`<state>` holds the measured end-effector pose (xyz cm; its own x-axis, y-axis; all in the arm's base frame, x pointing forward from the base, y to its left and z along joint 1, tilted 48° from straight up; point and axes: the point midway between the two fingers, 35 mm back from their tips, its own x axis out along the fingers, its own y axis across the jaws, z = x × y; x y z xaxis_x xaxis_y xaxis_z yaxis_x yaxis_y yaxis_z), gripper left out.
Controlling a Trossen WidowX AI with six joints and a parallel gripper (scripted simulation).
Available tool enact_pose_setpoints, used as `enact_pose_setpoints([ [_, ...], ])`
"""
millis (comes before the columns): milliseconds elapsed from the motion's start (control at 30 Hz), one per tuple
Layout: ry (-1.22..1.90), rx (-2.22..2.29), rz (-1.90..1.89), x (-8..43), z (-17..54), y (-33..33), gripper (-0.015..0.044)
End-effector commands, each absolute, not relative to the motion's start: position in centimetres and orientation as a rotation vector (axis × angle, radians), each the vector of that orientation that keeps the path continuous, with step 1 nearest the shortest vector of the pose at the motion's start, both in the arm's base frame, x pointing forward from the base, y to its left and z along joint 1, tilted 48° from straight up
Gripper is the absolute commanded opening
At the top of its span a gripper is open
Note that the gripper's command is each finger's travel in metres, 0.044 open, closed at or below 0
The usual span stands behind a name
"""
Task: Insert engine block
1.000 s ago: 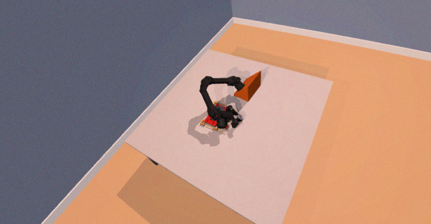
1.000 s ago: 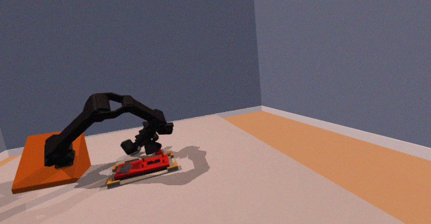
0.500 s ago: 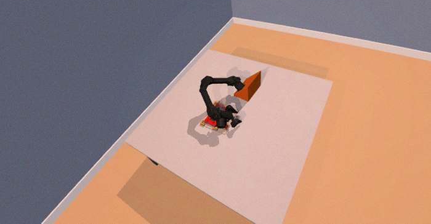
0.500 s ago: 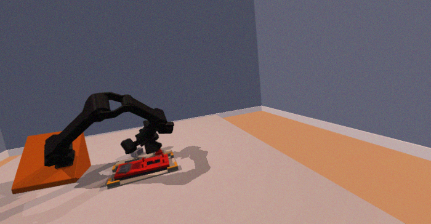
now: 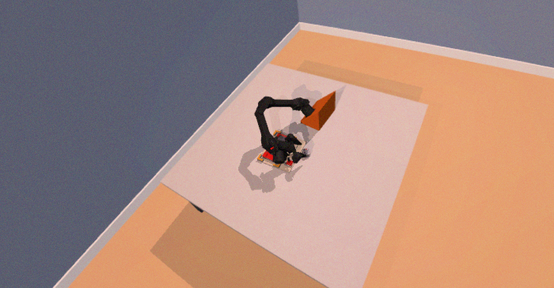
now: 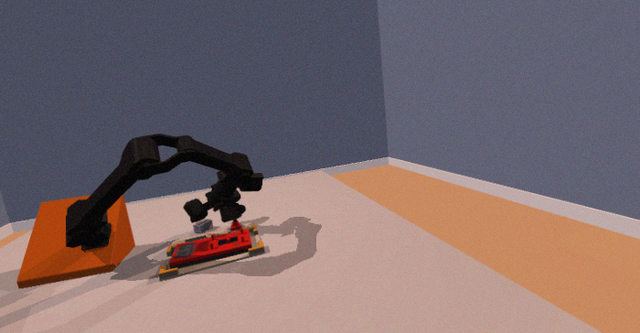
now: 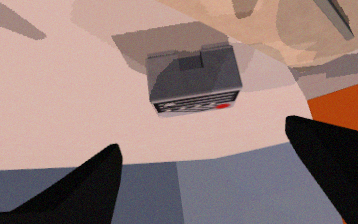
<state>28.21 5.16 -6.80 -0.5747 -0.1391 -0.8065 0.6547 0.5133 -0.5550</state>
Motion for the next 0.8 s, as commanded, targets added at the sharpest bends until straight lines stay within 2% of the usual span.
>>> enact_pose_setpoints([
  [0,1.889,0.426,-1.156,28.19,-6.83,5.14,0.0440],
  [433,1.885,0.426,-1.161,28.18,-6.83,5.16,0.0440],
  [767,1.610,0.475,-1.418,27.69,-6.60,6.02,0.0440],
])
